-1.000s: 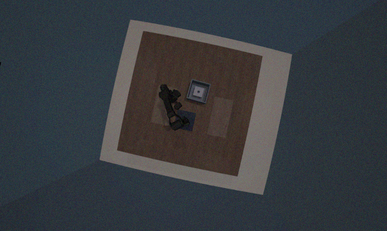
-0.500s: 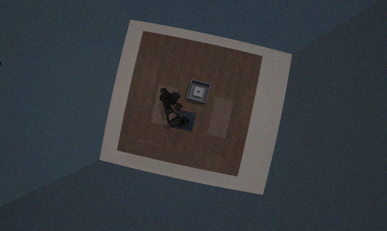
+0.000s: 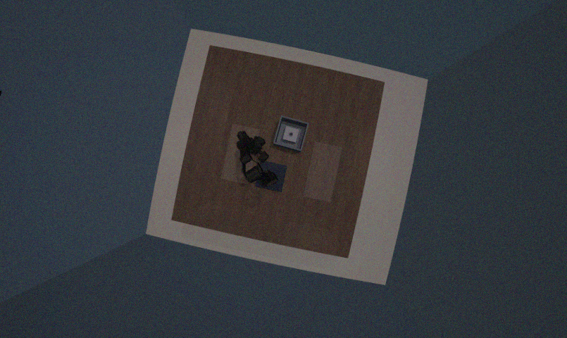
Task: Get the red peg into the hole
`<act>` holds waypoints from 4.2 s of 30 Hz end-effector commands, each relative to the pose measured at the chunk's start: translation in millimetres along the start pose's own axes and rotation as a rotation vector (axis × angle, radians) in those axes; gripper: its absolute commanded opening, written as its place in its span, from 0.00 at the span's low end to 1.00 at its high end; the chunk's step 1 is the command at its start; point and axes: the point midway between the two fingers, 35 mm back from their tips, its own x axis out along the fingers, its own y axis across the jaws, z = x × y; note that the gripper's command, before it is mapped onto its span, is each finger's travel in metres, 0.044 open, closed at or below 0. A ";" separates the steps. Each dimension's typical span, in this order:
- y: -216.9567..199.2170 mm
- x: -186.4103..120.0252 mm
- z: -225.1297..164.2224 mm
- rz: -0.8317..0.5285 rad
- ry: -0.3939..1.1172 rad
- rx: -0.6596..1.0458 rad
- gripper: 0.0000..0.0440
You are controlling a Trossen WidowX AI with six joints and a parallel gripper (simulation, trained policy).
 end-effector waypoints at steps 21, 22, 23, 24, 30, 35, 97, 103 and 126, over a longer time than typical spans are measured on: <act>-16.1 -31.4 32.3 -0.061 -0.084 0.012 0.00; -17.5 -34.6 34.7 -0.063 -0.089 0.014 0.00; -19.0 -37.9 37.1 -0.064 -0.094 0.015 0.00; -20.5 -41.2 39.5 -0.066 -0.099 0.016 0.00; -28.5 -62.0 56.0 -0.070 -0.127 0.034 0.00; -33.3 -78.4 72.7 -0.062 -0.148 0.073 0.00; -64.7 -10.5 273.6 0.090 -0.041 0.180 0.58; -48.4 -17.4 291.2 0.149 -0.015 0.166 0.94; -15.7 -37.4 317.7 0.282 -0.043 0.152 1.00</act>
